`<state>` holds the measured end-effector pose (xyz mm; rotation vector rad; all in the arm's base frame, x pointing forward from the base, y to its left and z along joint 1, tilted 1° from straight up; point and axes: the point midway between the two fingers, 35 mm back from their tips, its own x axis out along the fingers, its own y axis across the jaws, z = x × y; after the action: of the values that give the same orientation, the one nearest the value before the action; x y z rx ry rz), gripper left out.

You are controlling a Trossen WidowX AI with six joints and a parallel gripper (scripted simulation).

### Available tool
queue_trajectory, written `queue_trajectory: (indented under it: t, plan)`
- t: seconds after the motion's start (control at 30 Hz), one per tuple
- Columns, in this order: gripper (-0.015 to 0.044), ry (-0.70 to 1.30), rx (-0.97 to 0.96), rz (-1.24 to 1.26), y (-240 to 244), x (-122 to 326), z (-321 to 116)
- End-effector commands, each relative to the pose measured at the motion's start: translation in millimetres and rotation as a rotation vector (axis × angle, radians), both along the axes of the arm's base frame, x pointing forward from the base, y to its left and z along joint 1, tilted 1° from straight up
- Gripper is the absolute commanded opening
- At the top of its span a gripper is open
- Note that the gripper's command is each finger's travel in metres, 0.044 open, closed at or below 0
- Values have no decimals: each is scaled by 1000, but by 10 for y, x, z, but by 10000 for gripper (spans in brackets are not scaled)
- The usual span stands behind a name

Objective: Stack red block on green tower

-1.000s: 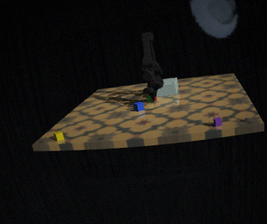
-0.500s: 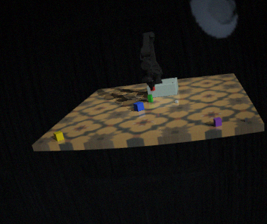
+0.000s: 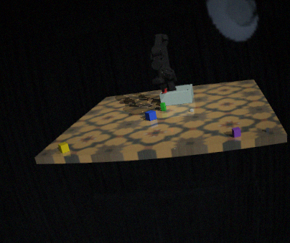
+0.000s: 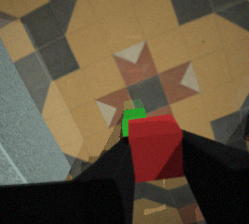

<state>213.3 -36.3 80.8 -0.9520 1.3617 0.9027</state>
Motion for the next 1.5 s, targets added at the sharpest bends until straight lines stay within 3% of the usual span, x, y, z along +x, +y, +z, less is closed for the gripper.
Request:
queue_trajectory:
  t: [0.0,0.3,1.0,1.47]
  plan:
    - [0,1,-4,-2,-85,-60,10]
    - [0,3,-6,-2,-254,-194,-18]
    - [0,3,-6,-2,-272,-202,-685]
    - [0,3,-6,-2,-272,-202,-691]
